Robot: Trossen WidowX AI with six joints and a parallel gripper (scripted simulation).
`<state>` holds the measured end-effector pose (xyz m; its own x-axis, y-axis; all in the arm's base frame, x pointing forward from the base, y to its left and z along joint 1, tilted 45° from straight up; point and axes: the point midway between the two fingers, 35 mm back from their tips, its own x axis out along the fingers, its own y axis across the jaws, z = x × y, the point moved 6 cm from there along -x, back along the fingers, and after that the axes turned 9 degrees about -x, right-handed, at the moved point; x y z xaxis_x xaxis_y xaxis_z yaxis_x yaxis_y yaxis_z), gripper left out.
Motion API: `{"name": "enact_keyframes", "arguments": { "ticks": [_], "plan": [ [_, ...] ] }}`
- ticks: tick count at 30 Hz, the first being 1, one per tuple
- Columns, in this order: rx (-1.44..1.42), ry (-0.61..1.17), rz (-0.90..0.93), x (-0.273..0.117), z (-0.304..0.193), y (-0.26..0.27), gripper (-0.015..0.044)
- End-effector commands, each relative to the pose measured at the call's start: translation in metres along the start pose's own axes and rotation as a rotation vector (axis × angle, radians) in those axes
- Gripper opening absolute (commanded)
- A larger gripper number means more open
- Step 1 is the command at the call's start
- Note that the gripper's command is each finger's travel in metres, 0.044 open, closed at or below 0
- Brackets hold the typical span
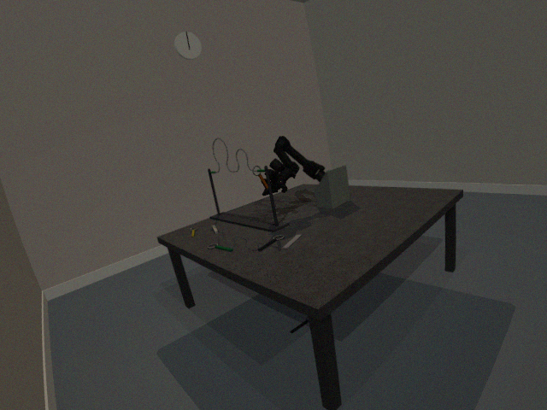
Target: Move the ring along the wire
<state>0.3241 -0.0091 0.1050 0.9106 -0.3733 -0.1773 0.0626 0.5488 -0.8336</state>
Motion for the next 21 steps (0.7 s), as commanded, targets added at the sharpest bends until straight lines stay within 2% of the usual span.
{"name": "enact_keyframes", "arguments": {
  "ticks": [1,21],
  "plan": [
    [0.004,0.004,0.001,0.0,0.0,0.005,-0.015],
    [0.005,0.003,0.002,-0.003,0.002,0.024,-0.015]
  ]
}}
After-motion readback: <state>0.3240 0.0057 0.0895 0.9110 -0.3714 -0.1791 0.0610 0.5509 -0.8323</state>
